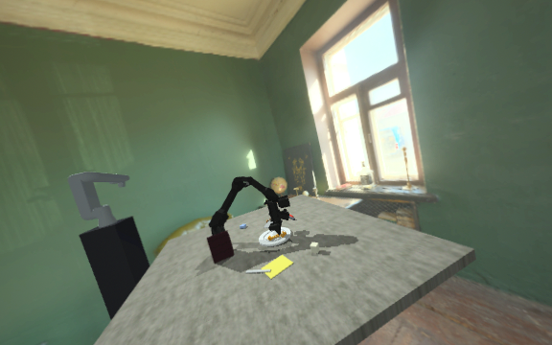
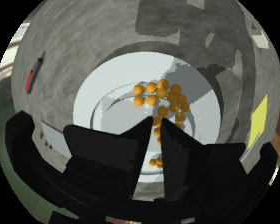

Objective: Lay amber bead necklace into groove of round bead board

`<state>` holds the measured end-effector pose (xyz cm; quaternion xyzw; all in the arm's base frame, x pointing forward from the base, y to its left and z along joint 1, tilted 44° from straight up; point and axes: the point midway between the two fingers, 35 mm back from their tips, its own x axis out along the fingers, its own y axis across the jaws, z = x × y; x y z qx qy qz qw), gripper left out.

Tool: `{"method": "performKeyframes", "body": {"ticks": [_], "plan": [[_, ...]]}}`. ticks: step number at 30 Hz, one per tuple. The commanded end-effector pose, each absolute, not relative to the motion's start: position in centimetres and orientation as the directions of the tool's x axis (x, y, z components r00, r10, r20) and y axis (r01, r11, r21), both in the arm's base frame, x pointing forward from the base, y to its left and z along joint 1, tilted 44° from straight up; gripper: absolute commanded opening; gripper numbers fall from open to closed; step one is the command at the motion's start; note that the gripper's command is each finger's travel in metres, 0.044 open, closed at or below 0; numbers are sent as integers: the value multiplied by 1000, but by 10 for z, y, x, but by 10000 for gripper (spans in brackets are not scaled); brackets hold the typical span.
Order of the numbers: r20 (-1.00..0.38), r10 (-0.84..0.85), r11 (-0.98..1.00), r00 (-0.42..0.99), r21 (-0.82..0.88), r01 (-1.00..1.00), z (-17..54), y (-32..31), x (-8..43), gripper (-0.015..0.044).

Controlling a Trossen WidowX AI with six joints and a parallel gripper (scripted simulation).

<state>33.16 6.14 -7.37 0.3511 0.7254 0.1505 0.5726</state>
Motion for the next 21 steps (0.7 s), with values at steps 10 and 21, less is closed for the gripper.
{"method": "performKeyframes", "body": {"ticks": [10, 21], "plan": [[-721, 685, 703, -98, 622, 345, -71, 55, 332, 0], [-723, 684, 705, -98, 620, 344, -94, 30, 327, 0]]}}
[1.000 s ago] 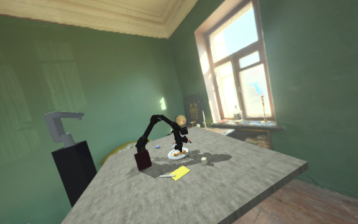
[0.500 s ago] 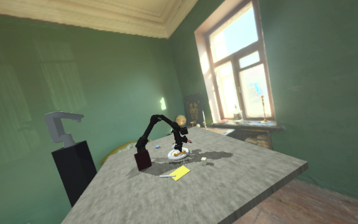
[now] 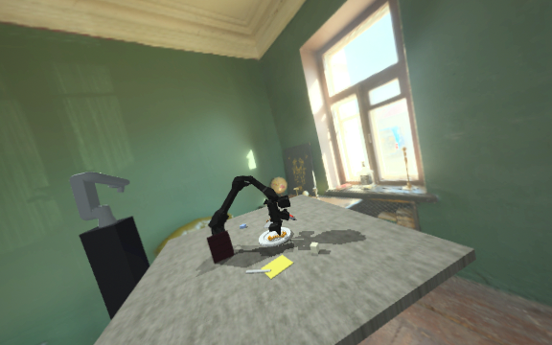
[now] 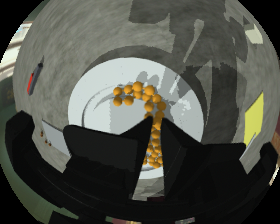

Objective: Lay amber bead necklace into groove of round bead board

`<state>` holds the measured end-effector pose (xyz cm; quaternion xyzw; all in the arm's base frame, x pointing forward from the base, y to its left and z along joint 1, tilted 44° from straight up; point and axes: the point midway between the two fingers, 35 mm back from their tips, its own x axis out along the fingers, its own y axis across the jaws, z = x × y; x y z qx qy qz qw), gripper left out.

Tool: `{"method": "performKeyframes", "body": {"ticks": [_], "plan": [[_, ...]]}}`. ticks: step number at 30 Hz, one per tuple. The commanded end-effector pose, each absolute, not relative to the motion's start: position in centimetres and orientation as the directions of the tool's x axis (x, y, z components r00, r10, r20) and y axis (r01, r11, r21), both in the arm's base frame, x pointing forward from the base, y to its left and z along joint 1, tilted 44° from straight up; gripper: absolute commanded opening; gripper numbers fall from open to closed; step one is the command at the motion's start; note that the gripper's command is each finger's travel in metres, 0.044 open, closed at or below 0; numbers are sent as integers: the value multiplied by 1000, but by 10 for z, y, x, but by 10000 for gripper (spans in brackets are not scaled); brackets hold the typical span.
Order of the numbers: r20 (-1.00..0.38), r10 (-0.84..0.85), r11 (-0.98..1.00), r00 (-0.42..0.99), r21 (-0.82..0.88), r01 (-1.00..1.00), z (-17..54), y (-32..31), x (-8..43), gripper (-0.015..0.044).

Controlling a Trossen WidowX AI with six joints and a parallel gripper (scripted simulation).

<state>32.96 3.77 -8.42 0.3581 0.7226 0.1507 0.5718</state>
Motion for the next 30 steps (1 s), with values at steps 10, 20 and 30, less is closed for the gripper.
{"method": "performKeyframes", "body": {"ticks": [10, 20, 30], "plan": [[-723, 684, 705, -98, 620, 344, -98, 27, 326, 0], [-723, 684, 704, -98, 621, 344, -103, 32, 325, 0], [-723, 684, 704, -98, 621, 344, -103, 32, 325, 0]]}}
